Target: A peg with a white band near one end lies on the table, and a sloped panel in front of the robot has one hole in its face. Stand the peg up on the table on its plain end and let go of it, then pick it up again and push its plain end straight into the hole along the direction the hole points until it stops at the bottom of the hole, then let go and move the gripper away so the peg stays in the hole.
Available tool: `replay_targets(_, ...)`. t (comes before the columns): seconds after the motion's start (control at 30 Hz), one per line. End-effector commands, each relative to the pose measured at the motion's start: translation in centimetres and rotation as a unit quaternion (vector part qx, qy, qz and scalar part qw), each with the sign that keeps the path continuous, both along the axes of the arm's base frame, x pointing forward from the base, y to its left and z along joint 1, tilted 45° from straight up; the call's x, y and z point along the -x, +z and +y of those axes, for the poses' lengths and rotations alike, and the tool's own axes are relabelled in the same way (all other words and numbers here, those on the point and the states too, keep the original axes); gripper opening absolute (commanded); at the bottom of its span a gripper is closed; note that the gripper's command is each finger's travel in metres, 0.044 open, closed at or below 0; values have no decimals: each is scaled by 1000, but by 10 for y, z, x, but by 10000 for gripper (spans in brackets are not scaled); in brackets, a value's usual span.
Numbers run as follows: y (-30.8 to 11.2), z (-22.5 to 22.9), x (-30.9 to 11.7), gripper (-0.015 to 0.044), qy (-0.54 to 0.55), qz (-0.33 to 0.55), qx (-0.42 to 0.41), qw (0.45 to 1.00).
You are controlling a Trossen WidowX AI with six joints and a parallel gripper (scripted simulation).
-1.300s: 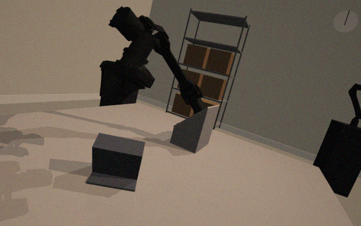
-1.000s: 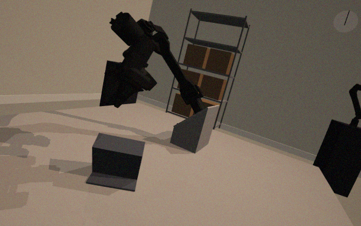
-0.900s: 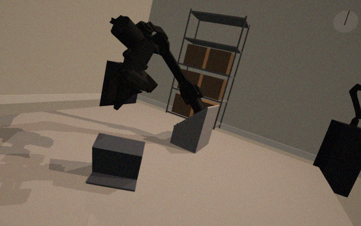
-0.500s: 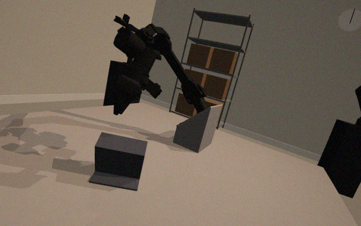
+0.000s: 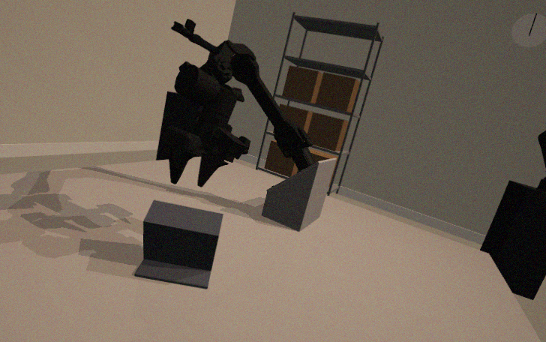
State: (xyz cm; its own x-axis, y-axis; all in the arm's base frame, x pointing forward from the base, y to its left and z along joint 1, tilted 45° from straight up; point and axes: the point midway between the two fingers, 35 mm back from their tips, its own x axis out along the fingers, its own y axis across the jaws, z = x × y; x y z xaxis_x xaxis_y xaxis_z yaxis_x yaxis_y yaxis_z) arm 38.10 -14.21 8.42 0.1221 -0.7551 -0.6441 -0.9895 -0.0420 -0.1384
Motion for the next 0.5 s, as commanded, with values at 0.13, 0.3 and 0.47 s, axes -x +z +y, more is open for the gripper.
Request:
replay_targets(0.13,-8,-7,20,440,-94,-76,-20,992)
replay_targets(0.3,-14,-12,33,440,-159,-129,-30,978)
replay_targets(0.47,-20,-16,47,440,-224,-180,-37,957)
